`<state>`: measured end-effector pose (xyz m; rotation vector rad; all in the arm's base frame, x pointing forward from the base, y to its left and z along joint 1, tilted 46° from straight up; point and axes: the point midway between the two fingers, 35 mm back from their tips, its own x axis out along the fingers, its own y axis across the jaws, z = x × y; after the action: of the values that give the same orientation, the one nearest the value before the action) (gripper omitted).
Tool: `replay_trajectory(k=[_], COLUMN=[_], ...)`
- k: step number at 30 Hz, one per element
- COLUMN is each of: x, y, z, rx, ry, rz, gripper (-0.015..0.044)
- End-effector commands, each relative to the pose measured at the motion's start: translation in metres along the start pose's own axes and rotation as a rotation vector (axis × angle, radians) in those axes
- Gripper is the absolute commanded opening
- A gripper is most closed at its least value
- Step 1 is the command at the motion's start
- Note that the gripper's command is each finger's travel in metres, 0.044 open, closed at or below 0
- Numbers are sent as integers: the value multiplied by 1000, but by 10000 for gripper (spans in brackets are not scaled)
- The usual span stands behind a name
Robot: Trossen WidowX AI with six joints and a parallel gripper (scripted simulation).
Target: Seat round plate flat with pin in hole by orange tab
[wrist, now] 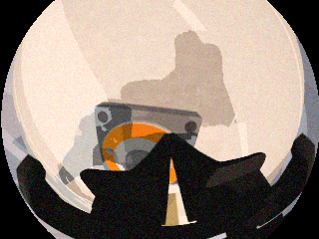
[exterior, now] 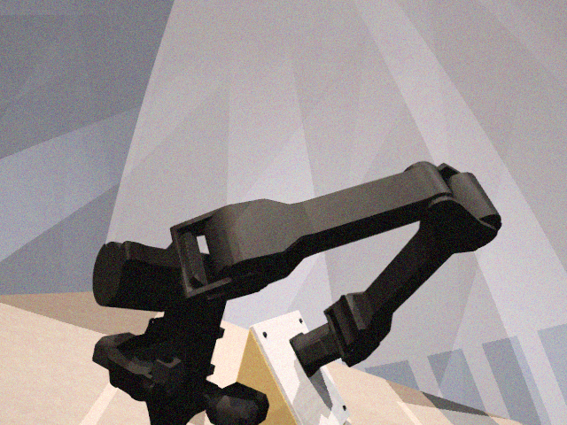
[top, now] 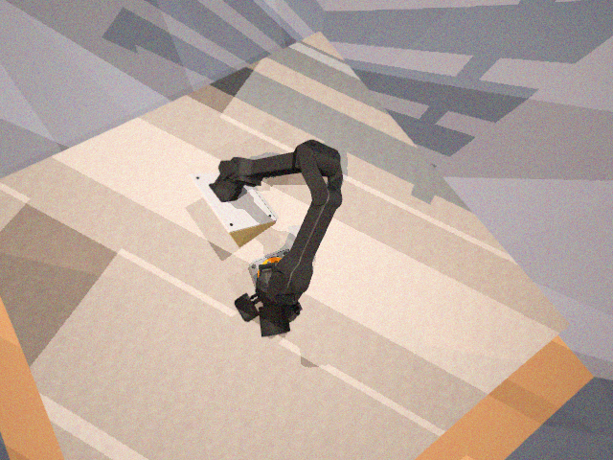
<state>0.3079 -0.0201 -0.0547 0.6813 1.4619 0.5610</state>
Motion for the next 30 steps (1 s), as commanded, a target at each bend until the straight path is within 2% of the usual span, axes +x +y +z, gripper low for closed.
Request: replay_trajectory(k=[1, 30], x=[2, 1], y=[-4, -19], z=[-7, -34], rx=[8, 9], ry=[1, 2], rz=[6, 5], gripper=[0, 0])
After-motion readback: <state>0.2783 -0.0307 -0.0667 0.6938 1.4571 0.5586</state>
